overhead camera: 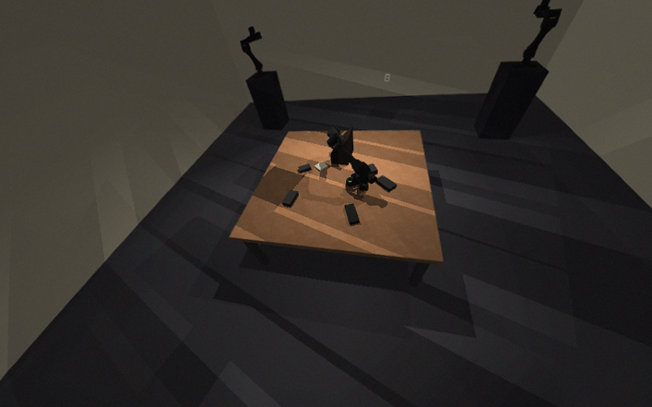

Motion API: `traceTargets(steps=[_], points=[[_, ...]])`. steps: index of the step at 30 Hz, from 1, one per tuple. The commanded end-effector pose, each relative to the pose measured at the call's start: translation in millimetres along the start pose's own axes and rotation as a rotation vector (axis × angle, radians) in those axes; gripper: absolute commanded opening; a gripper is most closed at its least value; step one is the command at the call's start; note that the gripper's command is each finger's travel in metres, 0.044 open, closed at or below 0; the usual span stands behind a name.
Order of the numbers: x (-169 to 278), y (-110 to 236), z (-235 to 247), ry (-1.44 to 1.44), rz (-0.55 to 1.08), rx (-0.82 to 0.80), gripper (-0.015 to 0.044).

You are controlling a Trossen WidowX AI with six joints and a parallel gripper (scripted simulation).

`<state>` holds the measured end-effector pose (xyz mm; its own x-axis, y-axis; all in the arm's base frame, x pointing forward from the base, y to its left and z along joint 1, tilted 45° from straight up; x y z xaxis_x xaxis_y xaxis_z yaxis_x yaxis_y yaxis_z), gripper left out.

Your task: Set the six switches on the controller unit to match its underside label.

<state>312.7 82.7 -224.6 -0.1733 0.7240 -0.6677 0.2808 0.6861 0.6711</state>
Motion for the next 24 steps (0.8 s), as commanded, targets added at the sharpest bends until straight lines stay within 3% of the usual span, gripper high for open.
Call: traceTargets(steps=[1,13,20,24], points=[[0.1,-3.6,-3.9,0.004,-0.004,0.017,0.0],[0.1,-3.6,-3.9,0.004,-0.004,0.017,0.0],[-3.2,60.0,32.9,0.126,-0.041,-0.112,0.0],[-3.9,67.6,35.9,0.141,-0.047,-0.126,0.0]])
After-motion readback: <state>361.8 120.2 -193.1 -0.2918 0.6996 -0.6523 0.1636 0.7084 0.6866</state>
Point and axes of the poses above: the point midway between the two fingers, 35 mm back from their tips, its own y axis back along the fingers, its own z axis across the jaws, x = y × z, the point moved 4 cm from there along y, back along the fingers, and after that the axes turned 6 degrees about y, right-handed, at the moved point
